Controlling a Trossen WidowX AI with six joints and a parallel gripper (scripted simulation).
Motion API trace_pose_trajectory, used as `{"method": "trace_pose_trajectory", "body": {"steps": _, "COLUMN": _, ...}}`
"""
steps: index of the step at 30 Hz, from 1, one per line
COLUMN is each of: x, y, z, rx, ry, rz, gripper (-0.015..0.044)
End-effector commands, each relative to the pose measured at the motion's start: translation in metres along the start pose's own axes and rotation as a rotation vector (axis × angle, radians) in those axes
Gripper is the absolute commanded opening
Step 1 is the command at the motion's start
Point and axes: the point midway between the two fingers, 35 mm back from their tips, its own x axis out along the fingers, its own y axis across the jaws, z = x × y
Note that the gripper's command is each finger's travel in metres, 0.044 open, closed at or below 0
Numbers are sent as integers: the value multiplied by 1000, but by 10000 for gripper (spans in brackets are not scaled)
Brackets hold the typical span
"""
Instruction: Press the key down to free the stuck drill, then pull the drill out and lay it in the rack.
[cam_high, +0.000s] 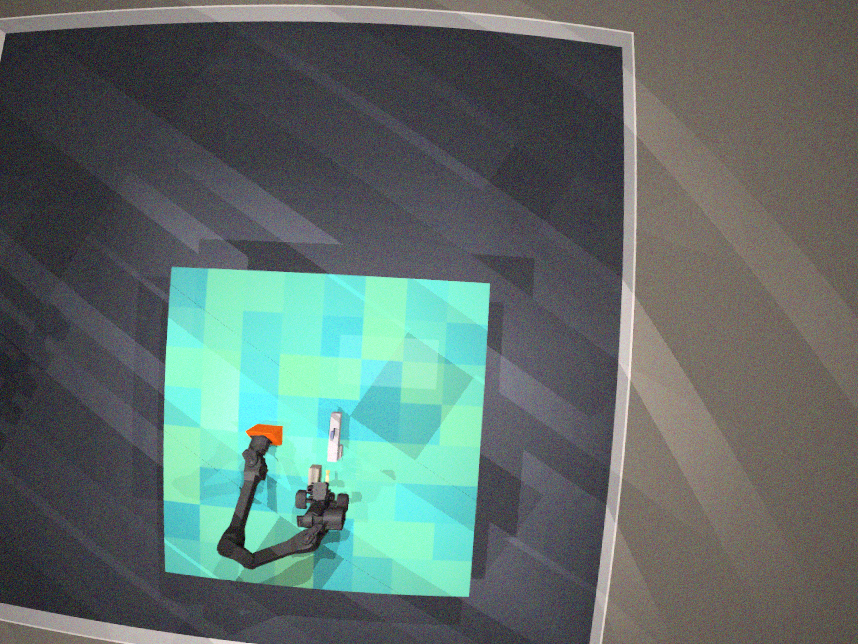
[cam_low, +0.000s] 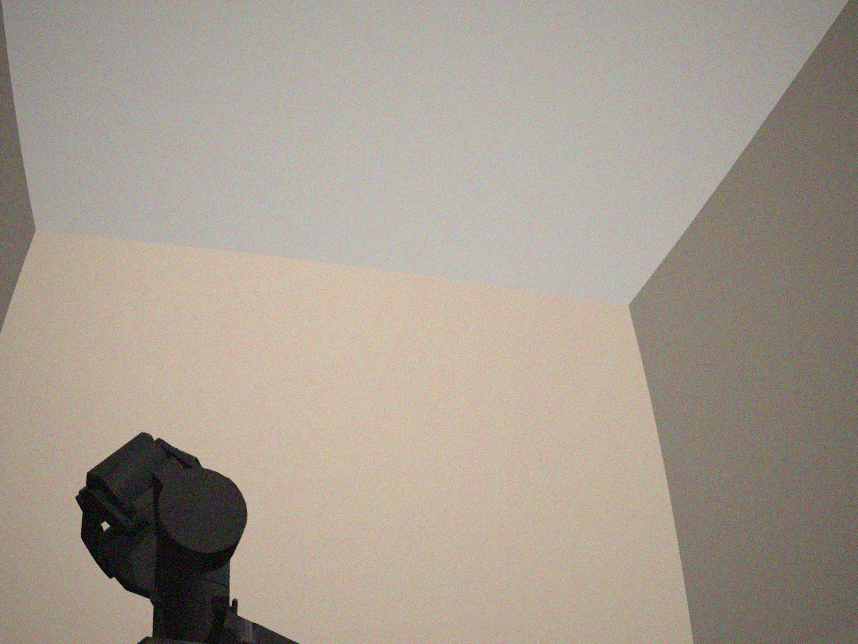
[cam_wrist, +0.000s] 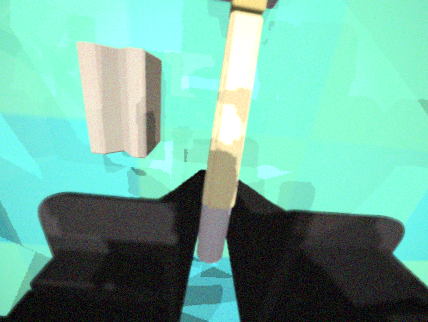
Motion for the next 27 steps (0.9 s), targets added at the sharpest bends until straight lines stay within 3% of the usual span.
{"method": "trace_pose_trajectory", "body": {"steps": 1, "x": -3, "y": -2, "z": -1, "rx": 6, "ry": 0, "rz": -5, "gripper": 0}}
{"method": "trace_pose_trajectory", "body": {"steps": 27, "x": 0, "y": 21, "z": -5, "rx": 5, "ry": 0, "rz": -4, "gripper": 0}}
